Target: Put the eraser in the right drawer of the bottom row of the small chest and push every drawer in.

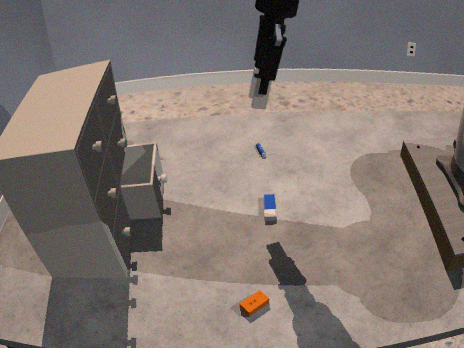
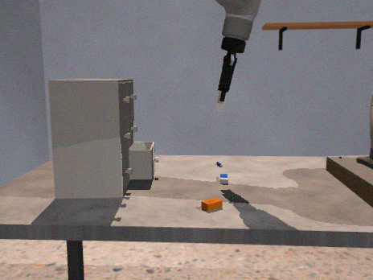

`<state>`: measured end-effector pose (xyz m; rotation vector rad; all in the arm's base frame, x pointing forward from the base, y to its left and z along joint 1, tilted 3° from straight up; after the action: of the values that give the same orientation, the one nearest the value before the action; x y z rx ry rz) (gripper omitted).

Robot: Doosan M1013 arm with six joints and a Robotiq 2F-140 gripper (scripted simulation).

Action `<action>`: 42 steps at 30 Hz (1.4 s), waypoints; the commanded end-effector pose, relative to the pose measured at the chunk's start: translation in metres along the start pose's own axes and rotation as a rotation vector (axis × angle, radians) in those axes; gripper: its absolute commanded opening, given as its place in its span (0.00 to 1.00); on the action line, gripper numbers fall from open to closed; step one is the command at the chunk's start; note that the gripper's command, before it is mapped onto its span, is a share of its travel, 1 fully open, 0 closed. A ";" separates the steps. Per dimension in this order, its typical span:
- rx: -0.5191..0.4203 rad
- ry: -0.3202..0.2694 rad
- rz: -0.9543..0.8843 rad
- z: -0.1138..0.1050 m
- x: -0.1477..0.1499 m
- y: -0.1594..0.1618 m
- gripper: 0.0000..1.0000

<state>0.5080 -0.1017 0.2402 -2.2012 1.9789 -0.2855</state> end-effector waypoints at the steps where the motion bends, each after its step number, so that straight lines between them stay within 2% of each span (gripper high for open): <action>1: -0.086 0.000 0.002 -0.005 -0.003 0.001 0.20; 9: -0.183 -0.003 0.002 -0.015 -0.003 0.004 0.20; 35: -0.215 -0.004 0.001 -0.017 -0.003 0.006 0.20; 39: -0.215 -0.014 -0.091 -0.007 -0.007 0.005 0.20; 42: -0.213 -0.036 -0.302 0.017 -0.017 0.005 0.20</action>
<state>0.5012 -0.0933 0.2416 -2.4525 1.9553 -0.0721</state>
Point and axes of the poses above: the point where the finger pads meet when closed, its own z axis out along the fingers, its own x axis across the jaws, y = z × x, the point moved 3 cm from there along -z, back along the fingers, and after that the axes turned 2 degrees about -z, right-handed, at the moved point
